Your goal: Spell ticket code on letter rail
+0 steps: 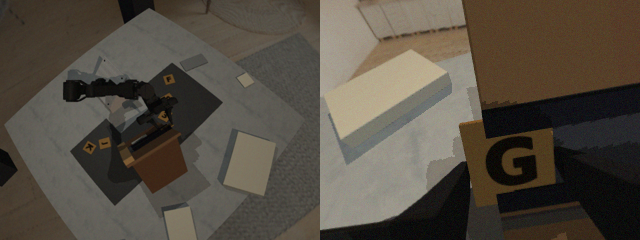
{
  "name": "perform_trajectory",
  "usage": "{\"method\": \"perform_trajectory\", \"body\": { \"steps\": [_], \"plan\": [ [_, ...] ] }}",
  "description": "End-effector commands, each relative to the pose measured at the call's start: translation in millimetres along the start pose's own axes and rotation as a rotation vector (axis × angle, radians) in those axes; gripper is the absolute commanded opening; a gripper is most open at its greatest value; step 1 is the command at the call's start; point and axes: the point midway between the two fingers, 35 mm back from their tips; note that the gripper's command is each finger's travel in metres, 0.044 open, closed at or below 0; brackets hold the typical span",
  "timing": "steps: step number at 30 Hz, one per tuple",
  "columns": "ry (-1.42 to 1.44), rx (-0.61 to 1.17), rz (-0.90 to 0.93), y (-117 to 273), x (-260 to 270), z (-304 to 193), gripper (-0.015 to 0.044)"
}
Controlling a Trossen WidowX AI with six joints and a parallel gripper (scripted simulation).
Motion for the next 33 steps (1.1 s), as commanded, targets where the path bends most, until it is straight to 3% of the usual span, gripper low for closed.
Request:
{"method": "perform_trajectory", "body": {
  "steps": [1,33],
  "plan": [
    [0.004,-0.002,0.003,0,-2,-1,0.0],
    [0.005,-0.001,0.003,0,-17,-4,0.0]
  ]
}}
Point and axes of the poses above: the point midway between the two fingers, 35 mm back from their tips, its own y axis back along the fingers, its own x axis across the jaws, z = x × y, and after that the axes turned 13 degrees about y, right-handed
